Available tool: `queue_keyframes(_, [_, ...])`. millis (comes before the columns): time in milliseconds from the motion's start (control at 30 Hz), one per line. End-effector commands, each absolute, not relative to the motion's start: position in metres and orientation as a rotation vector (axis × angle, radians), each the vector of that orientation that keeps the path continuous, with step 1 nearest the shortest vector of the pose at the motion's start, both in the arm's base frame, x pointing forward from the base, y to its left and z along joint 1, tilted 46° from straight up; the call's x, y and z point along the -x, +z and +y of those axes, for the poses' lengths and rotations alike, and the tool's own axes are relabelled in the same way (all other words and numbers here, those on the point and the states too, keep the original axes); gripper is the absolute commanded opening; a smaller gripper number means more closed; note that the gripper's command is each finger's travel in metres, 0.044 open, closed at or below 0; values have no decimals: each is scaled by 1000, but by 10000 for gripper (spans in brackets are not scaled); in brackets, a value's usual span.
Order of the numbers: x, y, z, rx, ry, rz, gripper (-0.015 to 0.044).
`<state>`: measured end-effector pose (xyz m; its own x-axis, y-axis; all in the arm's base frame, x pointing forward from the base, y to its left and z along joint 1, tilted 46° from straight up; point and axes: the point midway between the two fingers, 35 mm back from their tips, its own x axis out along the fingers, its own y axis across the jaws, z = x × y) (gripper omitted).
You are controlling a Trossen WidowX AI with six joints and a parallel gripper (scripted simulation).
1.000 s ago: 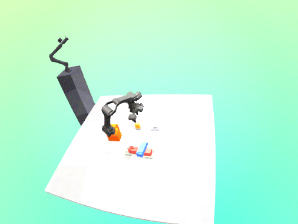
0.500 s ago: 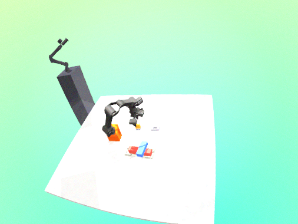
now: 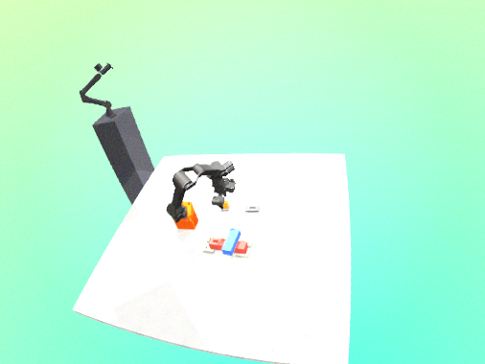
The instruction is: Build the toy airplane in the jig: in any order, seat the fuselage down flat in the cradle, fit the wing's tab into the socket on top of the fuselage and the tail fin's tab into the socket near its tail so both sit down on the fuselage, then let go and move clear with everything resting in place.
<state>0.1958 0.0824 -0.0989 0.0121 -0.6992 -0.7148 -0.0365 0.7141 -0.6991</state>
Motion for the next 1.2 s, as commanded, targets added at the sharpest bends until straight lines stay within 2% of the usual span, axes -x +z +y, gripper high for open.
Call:
queue_keyframes(0, [-195, -102, 77, 646, -575, 1486, 440])
queue_keyframes(567, [-194, -118, 59, 647, -577, 1485, 440])
queue_keyframes(1033, [-194, -118, 59, 647, -577, 1485, 72])
queue_keyframes(1167, [-194, -118, 59, 647, -577, 1485, 46])
